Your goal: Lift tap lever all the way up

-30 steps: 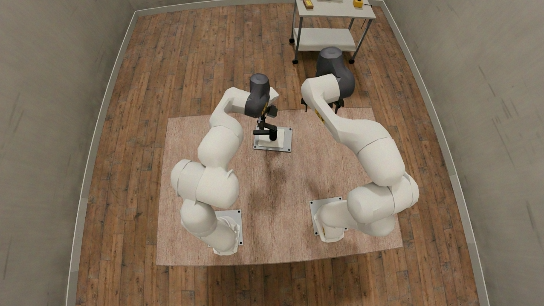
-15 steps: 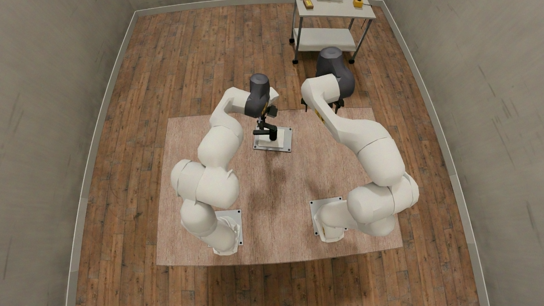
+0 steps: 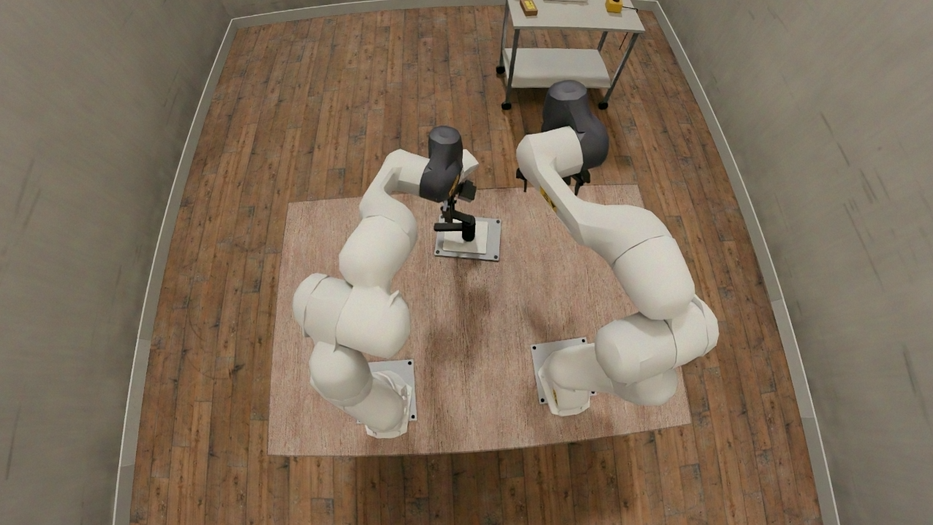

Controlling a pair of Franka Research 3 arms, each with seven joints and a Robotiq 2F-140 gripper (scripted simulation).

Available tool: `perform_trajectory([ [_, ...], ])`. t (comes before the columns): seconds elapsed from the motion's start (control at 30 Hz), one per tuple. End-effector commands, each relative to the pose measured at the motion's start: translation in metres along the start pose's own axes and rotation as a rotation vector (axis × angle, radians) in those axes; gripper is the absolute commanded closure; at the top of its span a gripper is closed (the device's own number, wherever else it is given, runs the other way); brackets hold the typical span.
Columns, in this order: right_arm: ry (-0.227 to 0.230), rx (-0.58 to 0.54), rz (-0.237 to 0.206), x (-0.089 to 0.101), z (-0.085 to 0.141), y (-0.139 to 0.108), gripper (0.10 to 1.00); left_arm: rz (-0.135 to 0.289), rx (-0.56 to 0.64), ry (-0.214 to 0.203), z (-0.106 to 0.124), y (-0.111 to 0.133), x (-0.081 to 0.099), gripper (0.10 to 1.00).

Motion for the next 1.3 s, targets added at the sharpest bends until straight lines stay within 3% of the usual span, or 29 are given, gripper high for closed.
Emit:
perform_trajectory([
  [0.0,0.0,0.0,0.0,0.0001,0.0,0.0,0.098,0.007,-0.006,-0.01,-0.001,-0.0085,0.0093,0.999],
  [0.73,0.0,0.0,0.0,0.0001,0.0,0.0,0.098,0.007,-0.006,-0.01,-0.001,-0.0085,0.0093,0.999],
  [0.77,0.0,0.0,0.0,0.0001,0.0,0.0,0.098,0.007,-0.006,-0.01,-0.001,-0.0085,0.0093,0.644],
  [1.27,0.0,0.0,0.0,0.0001,0.0,0.0,0.098,0.007,-0.006,-0.01,-0.001,-0.0085,0.0093,0.644],
])
Point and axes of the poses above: on each arm, the point where the finger pads meet when closed, its own x axis back along the fingers, its own z axis across the jaws, y = z × x, the point moved 7 cm from there along x, back along the fingers, and after that the axes turned 10 degrees about -x, right-handed, at the moved point
